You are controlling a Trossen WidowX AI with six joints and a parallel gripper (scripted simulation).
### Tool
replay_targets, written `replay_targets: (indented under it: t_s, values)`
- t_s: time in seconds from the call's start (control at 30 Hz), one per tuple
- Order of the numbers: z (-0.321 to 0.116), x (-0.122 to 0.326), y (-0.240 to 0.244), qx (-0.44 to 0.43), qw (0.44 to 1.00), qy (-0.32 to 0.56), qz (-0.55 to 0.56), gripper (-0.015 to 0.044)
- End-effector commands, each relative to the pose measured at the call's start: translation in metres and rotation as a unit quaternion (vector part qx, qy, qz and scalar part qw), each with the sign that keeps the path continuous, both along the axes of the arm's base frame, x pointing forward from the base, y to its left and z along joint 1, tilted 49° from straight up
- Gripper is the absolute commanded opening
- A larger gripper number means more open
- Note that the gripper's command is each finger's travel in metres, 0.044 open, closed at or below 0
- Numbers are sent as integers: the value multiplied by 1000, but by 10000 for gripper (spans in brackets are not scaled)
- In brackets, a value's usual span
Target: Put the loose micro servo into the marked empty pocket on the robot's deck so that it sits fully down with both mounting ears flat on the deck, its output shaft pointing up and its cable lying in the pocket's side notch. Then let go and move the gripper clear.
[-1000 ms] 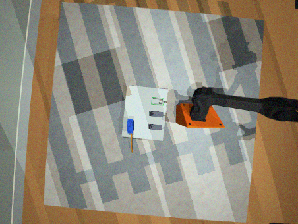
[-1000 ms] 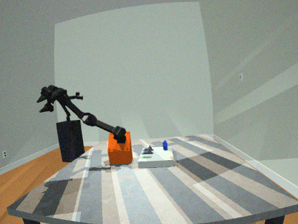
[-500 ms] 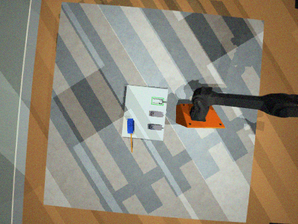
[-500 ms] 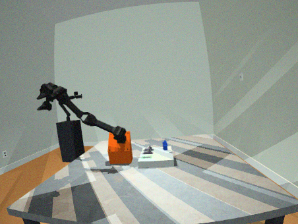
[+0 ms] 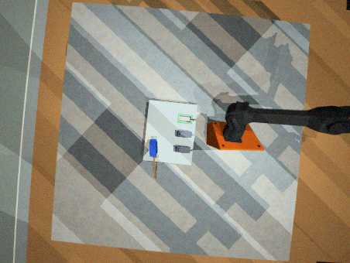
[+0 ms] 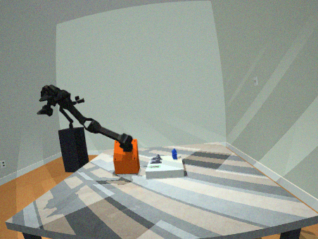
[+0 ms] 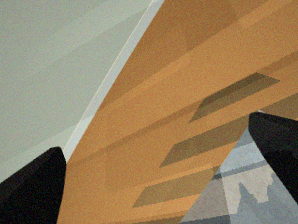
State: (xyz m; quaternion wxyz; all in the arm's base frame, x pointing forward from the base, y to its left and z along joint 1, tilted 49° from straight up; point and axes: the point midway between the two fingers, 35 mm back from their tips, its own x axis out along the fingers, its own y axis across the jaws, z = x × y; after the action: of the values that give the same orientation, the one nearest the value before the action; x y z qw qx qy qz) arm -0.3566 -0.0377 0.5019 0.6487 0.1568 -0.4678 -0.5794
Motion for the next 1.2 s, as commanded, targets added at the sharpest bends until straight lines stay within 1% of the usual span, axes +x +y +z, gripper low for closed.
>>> replay_targets:
  t_s: [0.0,0.13,0.2,0.47,0.67,0.93,1.1,1.17]
  values:
    - [12,14,-2,-15,1000,12,11,440]
    - [28,31,-6,-39,999,15,33,440]
    - [35,46,-8,-44,998,37,40,440]
    - [50,73,-14,-56,995,56,59,440]
    - [66,110,-18,-61,990,102,70,440]
    - [79,136,-21,-79,986,111,95,440]
    - [91,172,-26,-92,978,126,136,440]
    - [94,197,-30,-92,973,152,150,440]
